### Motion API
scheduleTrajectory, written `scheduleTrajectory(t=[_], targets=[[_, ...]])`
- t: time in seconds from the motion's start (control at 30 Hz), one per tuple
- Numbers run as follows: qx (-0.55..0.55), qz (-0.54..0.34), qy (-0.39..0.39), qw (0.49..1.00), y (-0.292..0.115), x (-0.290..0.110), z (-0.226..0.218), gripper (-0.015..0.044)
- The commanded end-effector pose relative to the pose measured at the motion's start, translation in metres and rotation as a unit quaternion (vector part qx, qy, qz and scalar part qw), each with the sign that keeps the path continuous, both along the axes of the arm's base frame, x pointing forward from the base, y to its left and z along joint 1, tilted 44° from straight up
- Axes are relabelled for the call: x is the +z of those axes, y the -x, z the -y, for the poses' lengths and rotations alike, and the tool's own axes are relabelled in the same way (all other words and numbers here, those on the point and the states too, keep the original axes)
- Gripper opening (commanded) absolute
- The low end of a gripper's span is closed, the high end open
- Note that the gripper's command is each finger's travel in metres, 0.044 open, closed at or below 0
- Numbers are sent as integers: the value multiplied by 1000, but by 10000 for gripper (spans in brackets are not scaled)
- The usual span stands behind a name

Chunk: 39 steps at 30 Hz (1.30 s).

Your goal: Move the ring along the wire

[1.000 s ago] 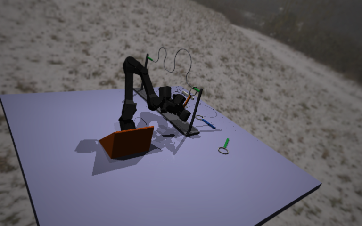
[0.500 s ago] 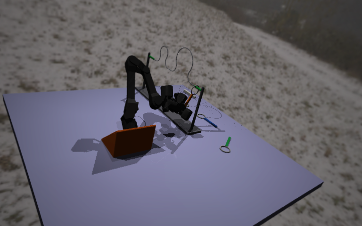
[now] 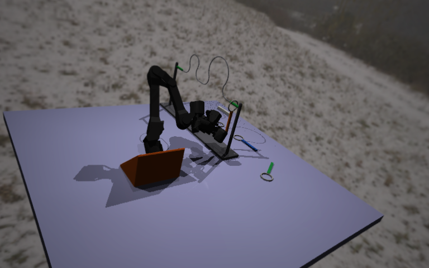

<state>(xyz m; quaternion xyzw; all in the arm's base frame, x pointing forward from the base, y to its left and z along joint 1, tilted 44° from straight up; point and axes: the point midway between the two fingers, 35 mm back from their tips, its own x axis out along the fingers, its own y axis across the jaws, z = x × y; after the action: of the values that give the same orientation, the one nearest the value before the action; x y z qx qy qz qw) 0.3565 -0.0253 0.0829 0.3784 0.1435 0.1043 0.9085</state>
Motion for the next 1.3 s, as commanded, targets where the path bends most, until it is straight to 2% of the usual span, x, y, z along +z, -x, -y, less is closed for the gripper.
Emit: scheduleTrajectory(t=[0.0,0.27,1.1,1.27], targets=[[0,1,1,1000,13,4,5,160],[-1,0,0,1000,40,7,13,160],[-2,0,0,1000,41,8,13,160],[-5,1,-1,1000,76,12,21,291]])
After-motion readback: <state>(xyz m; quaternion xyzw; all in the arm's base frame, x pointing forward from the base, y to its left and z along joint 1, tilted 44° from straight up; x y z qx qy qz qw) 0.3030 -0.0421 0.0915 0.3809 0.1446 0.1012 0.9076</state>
